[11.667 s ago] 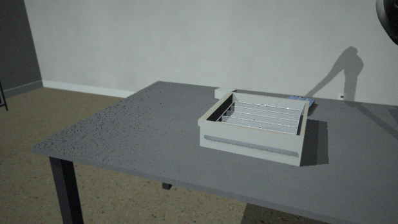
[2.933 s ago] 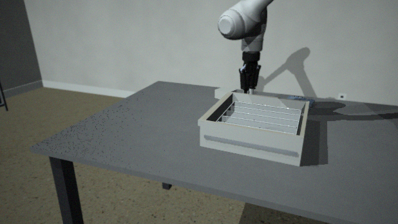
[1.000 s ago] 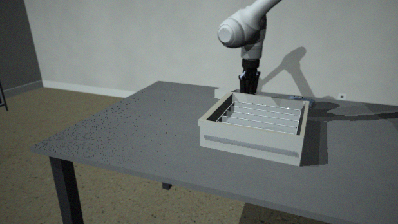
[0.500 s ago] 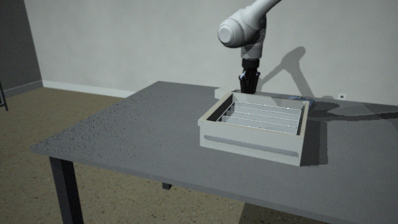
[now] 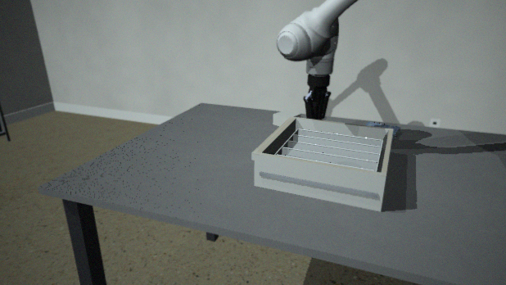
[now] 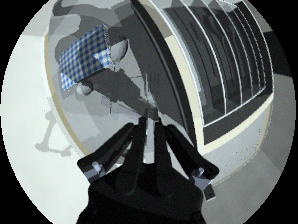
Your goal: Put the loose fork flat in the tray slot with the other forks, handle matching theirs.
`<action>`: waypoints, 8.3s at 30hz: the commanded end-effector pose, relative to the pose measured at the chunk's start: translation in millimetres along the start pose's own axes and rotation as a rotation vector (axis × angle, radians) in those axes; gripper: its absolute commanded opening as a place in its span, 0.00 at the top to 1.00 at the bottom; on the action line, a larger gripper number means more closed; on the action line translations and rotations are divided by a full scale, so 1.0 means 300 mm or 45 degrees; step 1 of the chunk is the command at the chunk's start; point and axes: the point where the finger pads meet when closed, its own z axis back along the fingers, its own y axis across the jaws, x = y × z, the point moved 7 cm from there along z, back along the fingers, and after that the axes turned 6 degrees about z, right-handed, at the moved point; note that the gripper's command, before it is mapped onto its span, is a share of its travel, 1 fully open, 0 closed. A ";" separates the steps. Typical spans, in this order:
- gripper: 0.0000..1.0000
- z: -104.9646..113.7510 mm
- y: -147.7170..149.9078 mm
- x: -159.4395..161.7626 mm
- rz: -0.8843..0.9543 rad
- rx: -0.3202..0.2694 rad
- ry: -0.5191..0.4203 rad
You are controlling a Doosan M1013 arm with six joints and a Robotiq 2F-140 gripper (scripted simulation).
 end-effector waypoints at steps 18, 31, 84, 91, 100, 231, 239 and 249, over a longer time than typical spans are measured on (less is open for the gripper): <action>0.98 0.000 0.000 0.000 0.000 0.000 0.000; 0.98 0.010 0.000 0.000 0.000 0.000 0.000; 0.98 0.587 0.000 0.000 0.000 0.000 0.000; 0.98 0.590 0.000 0.000 0.000 0.000 0.000; 0.98 0.590 0.000 0.000 0.000 0.000 0.000; 0.98 0.166 0.847 -0.593 0.540 0.011 -0.101; 0.98 0.124 0.847 -0.593 0.540 0.011 -0.101; 0.98 0.101 0.847 -0.593 0.540 0.011 -0.101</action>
